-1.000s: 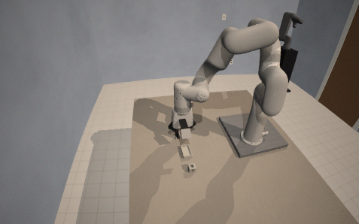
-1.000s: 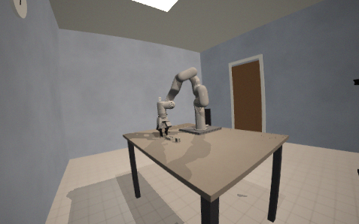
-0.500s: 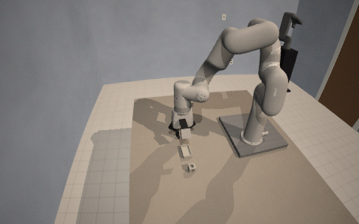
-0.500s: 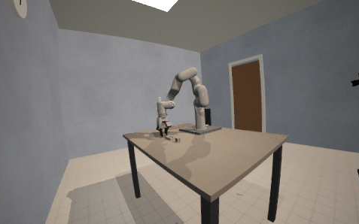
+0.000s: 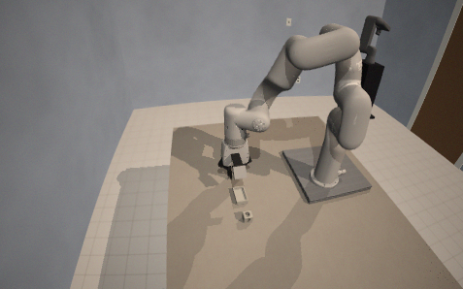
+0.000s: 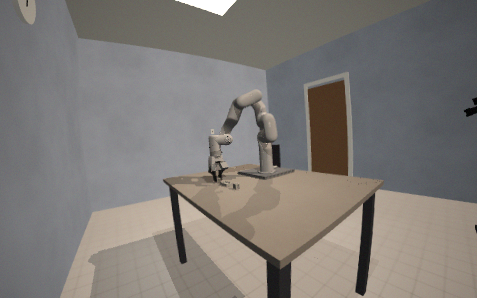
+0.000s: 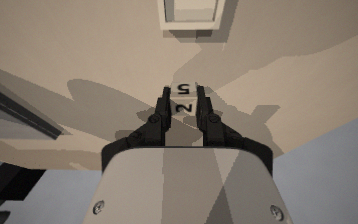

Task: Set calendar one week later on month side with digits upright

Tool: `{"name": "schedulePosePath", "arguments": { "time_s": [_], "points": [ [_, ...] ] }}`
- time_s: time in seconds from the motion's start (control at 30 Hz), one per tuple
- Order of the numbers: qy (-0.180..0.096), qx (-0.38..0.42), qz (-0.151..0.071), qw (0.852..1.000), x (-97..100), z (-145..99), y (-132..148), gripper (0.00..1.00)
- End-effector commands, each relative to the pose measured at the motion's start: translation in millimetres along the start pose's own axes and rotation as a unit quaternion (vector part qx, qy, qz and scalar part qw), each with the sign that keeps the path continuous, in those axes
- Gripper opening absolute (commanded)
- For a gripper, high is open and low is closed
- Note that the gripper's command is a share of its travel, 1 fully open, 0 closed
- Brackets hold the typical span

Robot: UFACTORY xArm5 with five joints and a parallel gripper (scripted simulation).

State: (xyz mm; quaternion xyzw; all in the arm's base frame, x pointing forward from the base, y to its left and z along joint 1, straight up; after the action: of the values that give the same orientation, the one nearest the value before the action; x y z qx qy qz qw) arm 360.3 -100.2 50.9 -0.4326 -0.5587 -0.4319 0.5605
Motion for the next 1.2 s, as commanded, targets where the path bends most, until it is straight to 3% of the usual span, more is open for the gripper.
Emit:
{"name": "schedulePosePath", "arguments": {
  "time_s": [0.0,0.7,0.87,1.17],
  "points": [
    [-0.001,0.0,-0.001,1.0,0.9,-1,1,0.27],
    [-0.001,0.0,-0.001,1.0,4.5,-1,1,0.27],
    [-0.001,0.0,-0.001,1.0,16.2,0,1,0.27],
    [-0.001,0.0,-0.001,1.0,79.1,0,1,0.27]
  ]
}}
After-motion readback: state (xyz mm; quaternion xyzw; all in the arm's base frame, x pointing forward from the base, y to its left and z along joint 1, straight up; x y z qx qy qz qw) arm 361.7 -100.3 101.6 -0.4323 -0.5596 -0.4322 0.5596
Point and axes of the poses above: the point where the finger pads meet when closed, its own x axis back along the fingers, its own y axis across the jaws, z = x × y, the point moved 4 cm from there along x, back along the fingers, and after that the axes turned 12 degrees about x, right-handed, at the moved point
